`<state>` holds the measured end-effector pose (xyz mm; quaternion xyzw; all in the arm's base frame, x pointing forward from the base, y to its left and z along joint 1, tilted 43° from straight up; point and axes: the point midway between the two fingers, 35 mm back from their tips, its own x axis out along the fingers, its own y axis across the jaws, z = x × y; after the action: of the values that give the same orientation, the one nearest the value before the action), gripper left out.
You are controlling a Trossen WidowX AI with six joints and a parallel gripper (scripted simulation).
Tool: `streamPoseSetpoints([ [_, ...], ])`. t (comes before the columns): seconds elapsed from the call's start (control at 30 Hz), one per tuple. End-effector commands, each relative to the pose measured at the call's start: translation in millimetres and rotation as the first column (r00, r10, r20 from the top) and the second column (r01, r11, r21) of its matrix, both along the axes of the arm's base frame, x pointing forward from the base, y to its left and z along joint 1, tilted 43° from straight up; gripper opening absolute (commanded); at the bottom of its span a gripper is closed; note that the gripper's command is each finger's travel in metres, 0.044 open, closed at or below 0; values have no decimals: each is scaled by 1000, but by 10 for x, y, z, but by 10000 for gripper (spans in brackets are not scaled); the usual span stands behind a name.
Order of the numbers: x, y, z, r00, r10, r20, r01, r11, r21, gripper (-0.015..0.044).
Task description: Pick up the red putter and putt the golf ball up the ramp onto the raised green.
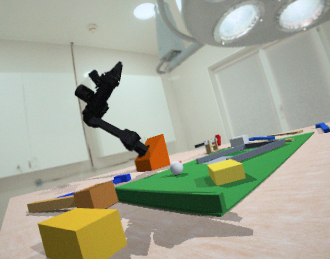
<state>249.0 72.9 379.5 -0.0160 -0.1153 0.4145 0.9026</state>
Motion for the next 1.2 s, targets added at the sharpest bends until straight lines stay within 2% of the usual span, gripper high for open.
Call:
streamPoseSetpoints([
  [0.0, 22, 1, -11, 1000, -2, -6, 2, 1000, 2, 426],
  [0.17, 558, 108, -397, 982, -44, -186, 47, 999, 14, 440],
  [0.3, 961, 292, -907, 933, -95, -348, 79, 995, -61, 440],
  [0.5, 1306, 627, -1845, 823, -201, -532, 44, 955, -293, 440],
  [0.67, 1296, 901, -2704, 728, -300, -616, -98, 845, -526, 440],
  [0.8, 1118, 1054, -3364, 676, -375, -635, -270, 676, -686, 440],
  [0.93, 824, 1120, -3951, 654, -430, -622, -460, 427, -778, 440],
  [1.07, 439, 1078, -4466, 664, -455, -594, -633, 81, -770, 440],
  [1.17, 136, 978, -4765, 685, -445, -577, -708, -216, -673, 440],
])
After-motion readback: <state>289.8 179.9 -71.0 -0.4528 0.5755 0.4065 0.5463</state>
